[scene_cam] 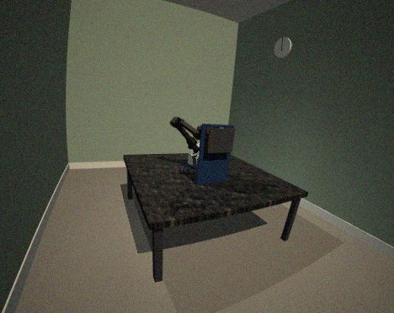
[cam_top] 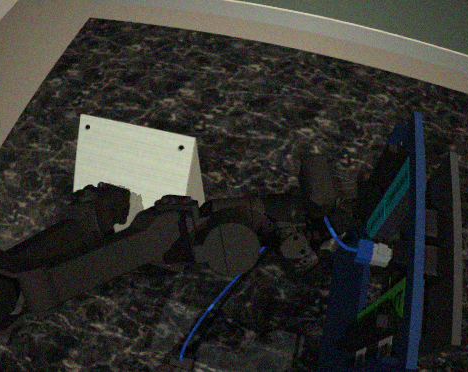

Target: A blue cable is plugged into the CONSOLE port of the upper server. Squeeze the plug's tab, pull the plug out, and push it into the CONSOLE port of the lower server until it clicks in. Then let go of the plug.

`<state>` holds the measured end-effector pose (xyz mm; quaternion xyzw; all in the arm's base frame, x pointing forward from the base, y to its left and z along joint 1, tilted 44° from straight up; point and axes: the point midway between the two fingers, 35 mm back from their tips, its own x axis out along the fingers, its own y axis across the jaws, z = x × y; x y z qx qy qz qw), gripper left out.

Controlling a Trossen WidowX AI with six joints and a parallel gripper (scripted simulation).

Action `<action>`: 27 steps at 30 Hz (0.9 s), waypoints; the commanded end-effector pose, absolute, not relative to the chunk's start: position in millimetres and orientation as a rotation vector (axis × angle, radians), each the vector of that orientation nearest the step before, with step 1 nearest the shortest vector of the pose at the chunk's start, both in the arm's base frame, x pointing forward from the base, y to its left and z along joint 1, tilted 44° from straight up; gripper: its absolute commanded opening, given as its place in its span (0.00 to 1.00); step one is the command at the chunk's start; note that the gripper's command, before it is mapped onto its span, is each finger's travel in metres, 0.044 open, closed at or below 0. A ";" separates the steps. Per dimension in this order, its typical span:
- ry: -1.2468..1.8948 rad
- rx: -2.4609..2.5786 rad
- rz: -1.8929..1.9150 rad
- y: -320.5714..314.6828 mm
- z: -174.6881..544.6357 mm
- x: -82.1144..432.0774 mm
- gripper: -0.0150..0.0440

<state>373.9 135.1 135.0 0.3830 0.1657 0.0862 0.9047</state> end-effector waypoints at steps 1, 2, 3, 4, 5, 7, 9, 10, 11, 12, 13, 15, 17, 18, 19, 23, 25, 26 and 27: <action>0.345 0.797 0.176 135.9 134.1 372.5 1.00; 0.345 0.797 0.176 135.6 134.4 371.3 1.00; 0.345 0.797 0.176 135.3 134.7 370.2 1.00; 0.345 0.797 0.176 135.5 134.5 369.3 1.00; 0.345 0.797 0.176 135.6 134.5 369.0 1.00; 0.345 0.797 0.176 135.6 135.0 367.8 1.00; 0.345 0.797 0.176 135.7 135.6 366.7 1.00; 0.345 0.797 0.176 135.7 135.9 365.9 1.00; 0.345 0.797 0.176 135.7 136.0 365.5 1.00; 0.345 0.797 0.176 135.8 136.3 364.7 1.00; 0.345 0.797 0.176 135.8 136.4 364.3 1.00; 0.345 0.797 0.176 135.8 136.9 363.1 1.00; 0.345 0.797 0.176 135.9 137.3 361.8 1.00; 0.345 0.797 0.176 135.9 137.6 361.1 1.00; 0.345 0.797 0.176 135.9 137.7 360.6 1.00; 0.345 0.797 0.176 136.1 138.5 358.1 1.00; 0.346 0.797 0.176 136.1 139.0 357.0 1.00; 0.346 0.797 0.176 136.1 139.4 356.2 1.00; 0.346 0.797 0.175 136.1 139.6 355.8 1.00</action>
